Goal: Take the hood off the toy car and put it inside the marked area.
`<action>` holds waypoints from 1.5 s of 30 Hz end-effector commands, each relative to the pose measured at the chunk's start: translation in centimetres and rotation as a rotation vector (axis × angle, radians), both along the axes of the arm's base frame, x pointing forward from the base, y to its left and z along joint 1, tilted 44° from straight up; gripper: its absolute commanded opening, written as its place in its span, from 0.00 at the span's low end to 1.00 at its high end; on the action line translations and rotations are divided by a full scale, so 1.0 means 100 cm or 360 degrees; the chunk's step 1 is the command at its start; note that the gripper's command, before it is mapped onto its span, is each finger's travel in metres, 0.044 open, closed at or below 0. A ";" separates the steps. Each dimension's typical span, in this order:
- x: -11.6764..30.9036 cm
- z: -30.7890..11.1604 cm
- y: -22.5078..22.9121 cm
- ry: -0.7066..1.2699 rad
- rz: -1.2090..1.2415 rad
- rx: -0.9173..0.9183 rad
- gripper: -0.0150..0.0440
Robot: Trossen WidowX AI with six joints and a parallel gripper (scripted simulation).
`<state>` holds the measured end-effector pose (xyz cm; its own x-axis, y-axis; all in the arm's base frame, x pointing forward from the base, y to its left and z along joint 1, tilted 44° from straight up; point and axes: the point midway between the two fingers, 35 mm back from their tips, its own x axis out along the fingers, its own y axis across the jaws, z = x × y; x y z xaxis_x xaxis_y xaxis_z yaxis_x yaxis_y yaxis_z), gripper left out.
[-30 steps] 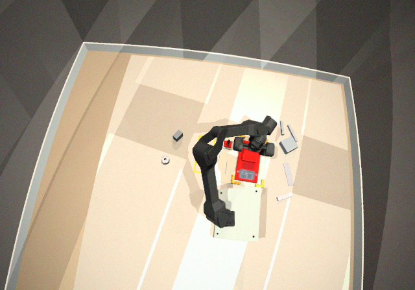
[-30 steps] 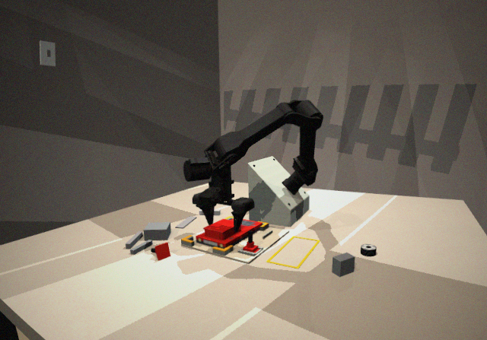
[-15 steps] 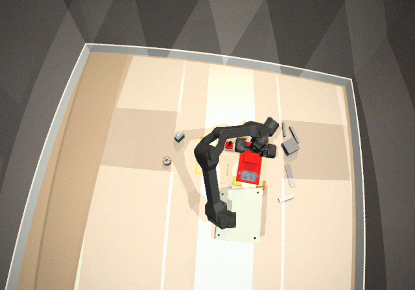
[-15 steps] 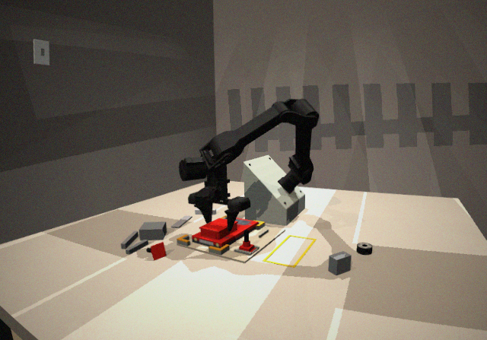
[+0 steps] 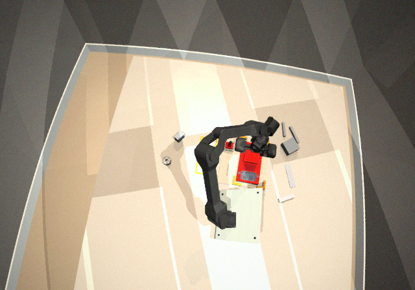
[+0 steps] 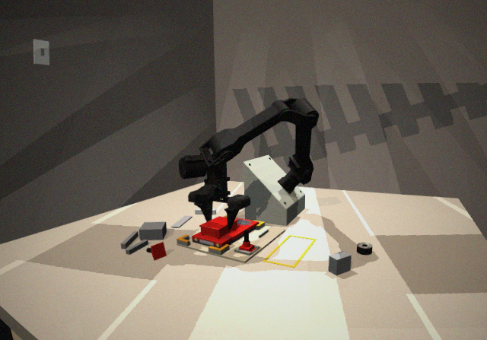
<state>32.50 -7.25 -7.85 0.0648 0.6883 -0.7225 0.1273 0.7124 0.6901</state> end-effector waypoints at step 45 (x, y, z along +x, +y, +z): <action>0.000 0.058 -0.029 0.0010 -0.0007 -0.0006 0.25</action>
<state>32.11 -10.99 -3.14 0.0601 0.6864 -0.7247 0.1362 0.7136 0.6872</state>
